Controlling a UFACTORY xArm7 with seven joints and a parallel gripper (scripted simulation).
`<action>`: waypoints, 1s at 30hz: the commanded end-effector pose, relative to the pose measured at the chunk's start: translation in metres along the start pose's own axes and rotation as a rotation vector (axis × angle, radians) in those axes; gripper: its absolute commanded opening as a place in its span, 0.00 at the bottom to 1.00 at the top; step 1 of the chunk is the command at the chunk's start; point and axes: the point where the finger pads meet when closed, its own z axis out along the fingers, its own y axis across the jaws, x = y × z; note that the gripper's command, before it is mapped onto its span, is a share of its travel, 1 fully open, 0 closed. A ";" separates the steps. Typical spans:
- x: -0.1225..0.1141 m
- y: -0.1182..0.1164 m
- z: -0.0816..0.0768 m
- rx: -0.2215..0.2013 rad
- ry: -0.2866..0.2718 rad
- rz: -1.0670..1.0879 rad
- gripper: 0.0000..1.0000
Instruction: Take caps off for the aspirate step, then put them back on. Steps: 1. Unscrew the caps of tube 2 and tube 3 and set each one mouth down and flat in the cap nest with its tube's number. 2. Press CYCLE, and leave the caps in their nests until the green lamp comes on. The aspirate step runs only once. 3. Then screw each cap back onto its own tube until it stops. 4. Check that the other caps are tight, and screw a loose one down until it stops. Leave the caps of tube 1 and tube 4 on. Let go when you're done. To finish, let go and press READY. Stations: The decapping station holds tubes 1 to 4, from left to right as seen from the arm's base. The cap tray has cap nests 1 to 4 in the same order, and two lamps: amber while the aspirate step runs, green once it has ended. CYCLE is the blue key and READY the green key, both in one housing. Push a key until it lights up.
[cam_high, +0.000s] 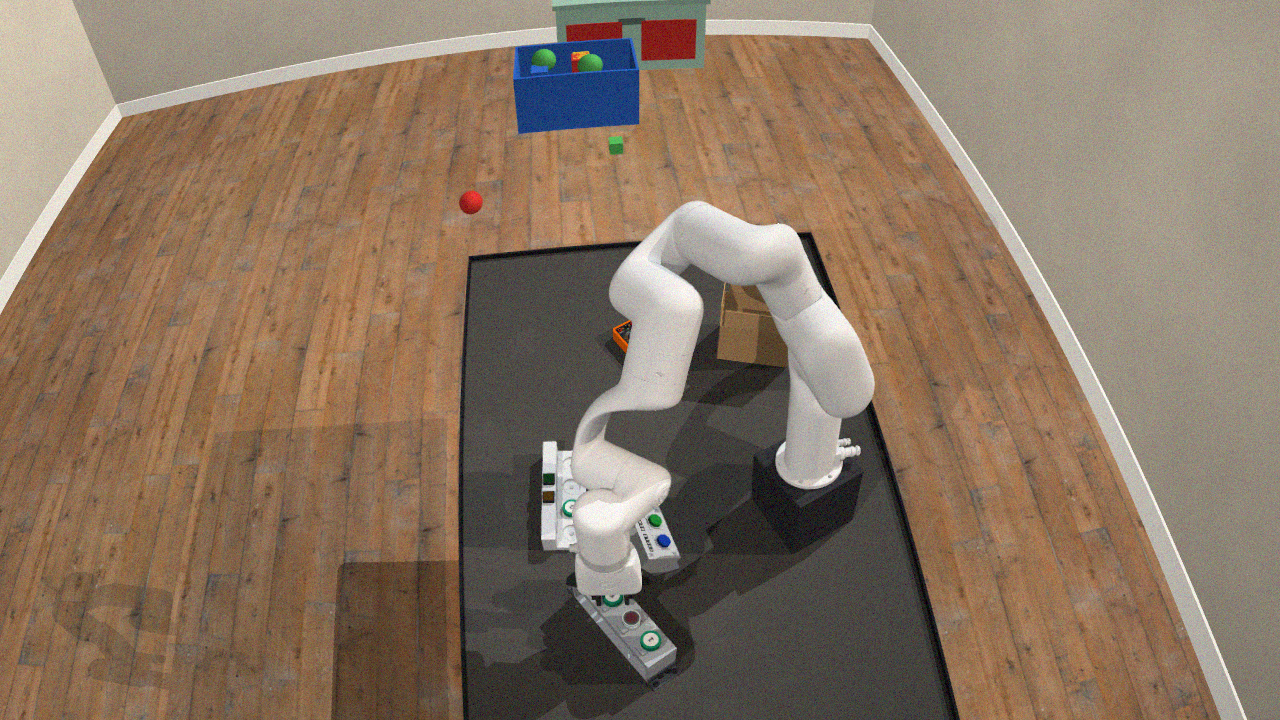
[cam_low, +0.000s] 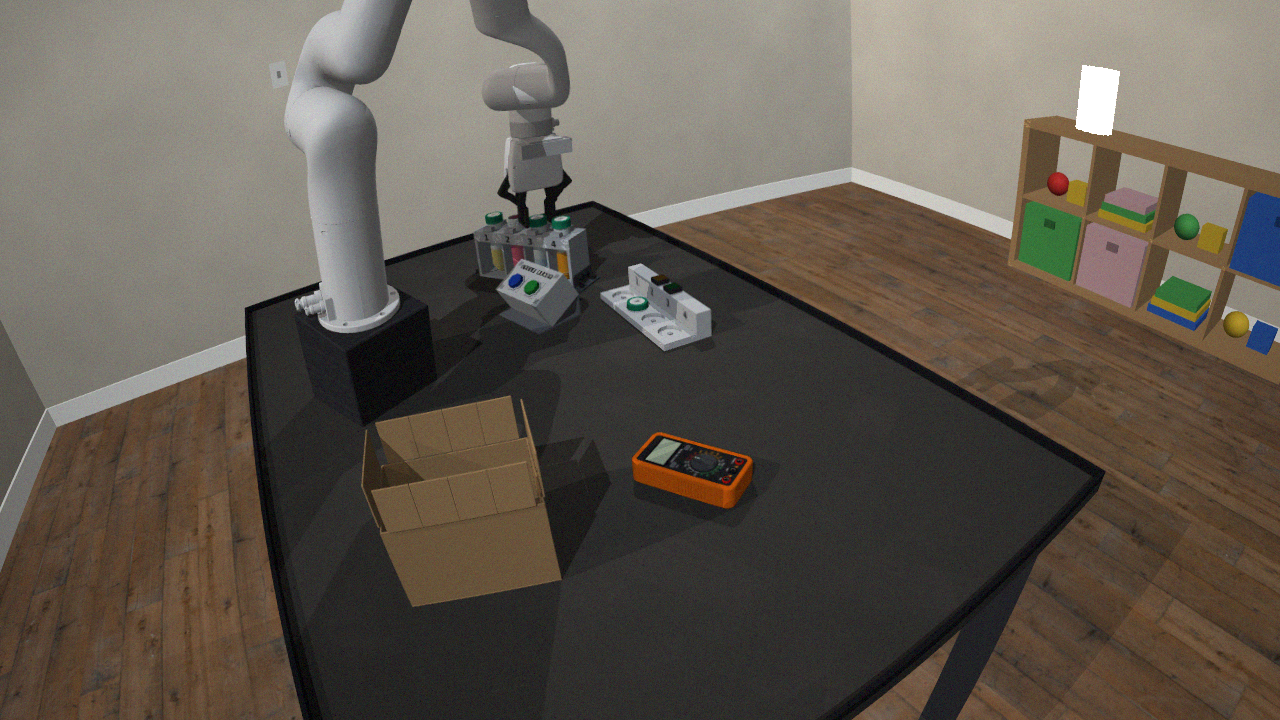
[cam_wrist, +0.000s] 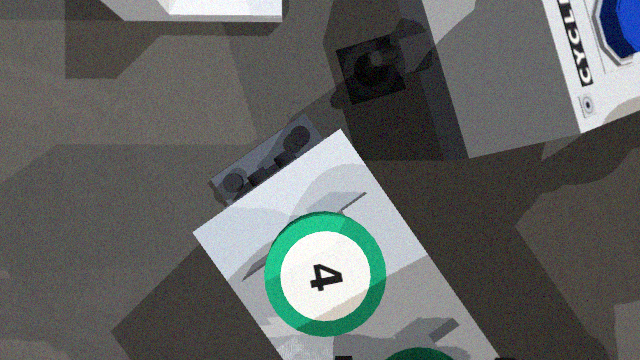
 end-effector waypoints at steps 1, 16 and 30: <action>-0.001 -0.001 -0.001 0.037 0.020 0.161 0.46; -0.001 -0.001 -0.001 0.037 0.020 0.161 0.00; -0.001 -0.001 -0.001 0.033 0.026 -0.189 0.00</action>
